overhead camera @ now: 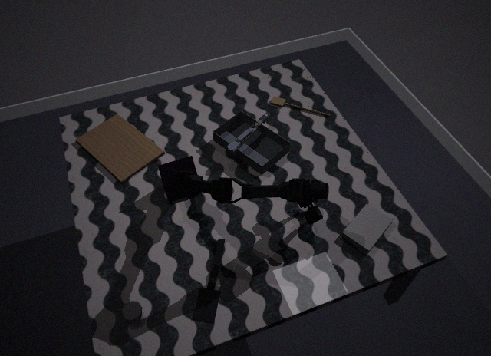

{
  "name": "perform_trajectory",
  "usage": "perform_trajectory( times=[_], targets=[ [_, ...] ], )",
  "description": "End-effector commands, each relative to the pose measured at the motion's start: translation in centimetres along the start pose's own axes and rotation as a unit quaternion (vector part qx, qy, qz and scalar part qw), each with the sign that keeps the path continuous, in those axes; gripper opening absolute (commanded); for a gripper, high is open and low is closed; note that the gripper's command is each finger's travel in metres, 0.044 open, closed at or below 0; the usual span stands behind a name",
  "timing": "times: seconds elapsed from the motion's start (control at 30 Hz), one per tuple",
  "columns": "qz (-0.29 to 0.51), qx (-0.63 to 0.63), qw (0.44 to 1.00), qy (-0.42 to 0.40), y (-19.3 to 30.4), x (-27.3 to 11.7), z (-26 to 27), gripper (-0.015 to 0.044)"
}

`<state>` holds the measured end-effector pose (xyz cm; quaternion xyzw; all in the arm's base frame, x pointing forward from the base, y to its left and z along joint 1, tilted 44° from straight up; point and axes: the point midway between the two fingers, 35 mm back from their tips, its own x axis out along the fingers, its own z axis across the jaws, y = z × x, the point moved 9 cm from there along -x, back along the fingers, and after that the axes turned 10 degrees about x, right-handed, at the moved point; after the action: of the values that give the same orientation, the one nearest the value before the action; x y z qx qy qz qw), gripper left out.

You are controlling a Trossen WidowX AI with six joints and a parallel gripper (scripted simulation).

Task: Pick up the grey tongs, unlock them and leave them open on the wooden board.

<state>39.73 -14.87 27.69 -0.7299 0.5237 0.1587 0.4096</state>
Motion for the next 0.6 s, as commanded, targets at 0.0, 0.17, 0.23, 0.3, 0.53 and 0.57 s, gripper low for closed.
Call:
perform_trajectory(
  times=[0.0, 0.17, 0.23, 0.3, 0.53, 0.57],
  targets=[
    [0.012, -0.020, 0.998, -0.067, -1.9, 0.4, 5.4, 0.0260],
    [0.036, -0.041, 0.990, -0.131, -3.1, 0.2, 11.9, 0.0260],
    [0.049, -0.056, 0.985, -0.157, -3.3, 0.0, 14.4, 0.0260],
    [0.064, -0.066, 0.979, -0.180, -3.4, -0.3, 17.1, 0.0260],
    [0.123, -0.100, 0.959, -0.237, -2.6, -2.0, 26.1, 0.0260],
    [0.129, -0.109, 0.956, -0.242, -2.4, -2.2, 27.0, 0.0260]
  ],
)
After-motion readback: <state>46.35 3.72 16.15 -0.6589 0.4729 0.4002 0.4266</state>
